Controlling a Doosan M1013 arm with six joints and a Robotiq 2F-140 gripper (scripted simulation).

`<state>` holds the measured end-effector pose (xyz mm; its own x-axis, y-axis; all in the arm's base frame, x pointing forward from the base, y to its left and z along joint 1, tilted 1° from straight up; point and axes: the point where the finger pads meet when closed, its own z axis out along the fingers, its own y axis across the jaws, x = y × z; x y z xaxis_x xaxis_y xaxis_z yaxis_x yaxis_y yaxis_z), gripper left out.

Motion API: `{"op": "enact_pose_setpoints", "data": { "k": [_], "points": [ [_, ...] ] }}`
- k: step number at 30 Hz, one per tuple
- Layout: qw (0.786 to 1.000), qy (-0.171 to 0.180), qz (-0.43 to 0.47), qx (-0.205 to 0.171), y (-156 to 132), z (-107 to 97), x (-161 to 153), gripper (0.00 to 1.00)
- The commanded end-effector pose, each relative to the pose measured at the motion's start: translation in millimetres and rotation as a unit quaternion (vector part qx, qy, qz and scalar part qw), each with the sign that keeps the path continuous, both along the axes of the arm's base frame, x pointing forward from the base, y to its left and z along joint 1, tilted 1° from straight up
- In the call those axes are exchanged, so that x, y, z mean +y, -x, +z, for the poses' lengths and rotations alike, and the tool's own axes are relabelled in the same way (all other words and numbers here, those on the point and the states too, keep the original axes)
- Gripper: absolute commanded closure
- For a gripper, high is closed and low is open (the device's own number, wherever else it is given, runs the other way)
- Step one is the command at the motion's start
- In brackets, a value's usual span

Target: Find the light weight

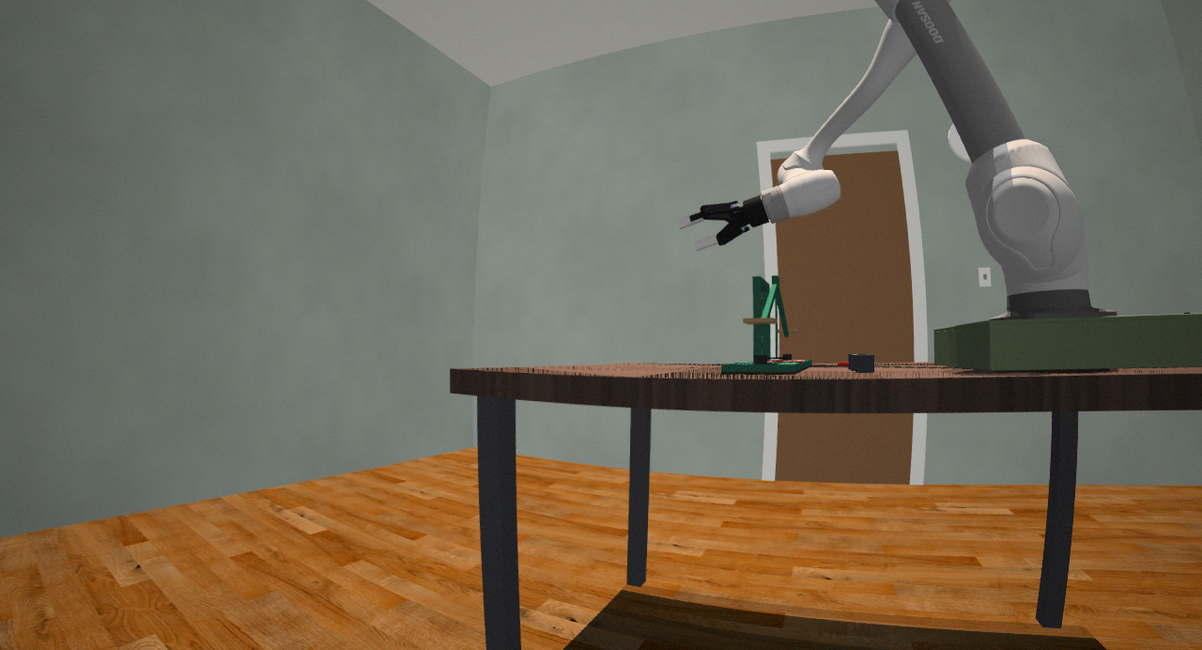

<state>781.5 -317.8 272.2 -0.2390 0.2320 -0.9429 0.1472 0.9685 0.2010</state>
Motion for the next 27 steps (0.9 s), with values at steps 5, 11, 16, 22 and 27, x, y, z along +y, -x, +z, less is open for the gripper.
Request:
{"op": "enact_pose_setpoints", "data": {
  "k": [5,11,16,22,27],
  "points": [
    [1.000,0.000,0.000,0.000,0,0,0,0.00],
    [1.000,0.000,0.000,0.000,0,0,0,0.00],
    [1.000,0.000,0.000,0.000,0,0,0,0.00],
    [1.000,0.011,0.012,0.000,-3,3,7,0.00],
    [0.994,0.074,0.085,-0.003,-21,18,52,0.00]
  ]
}}
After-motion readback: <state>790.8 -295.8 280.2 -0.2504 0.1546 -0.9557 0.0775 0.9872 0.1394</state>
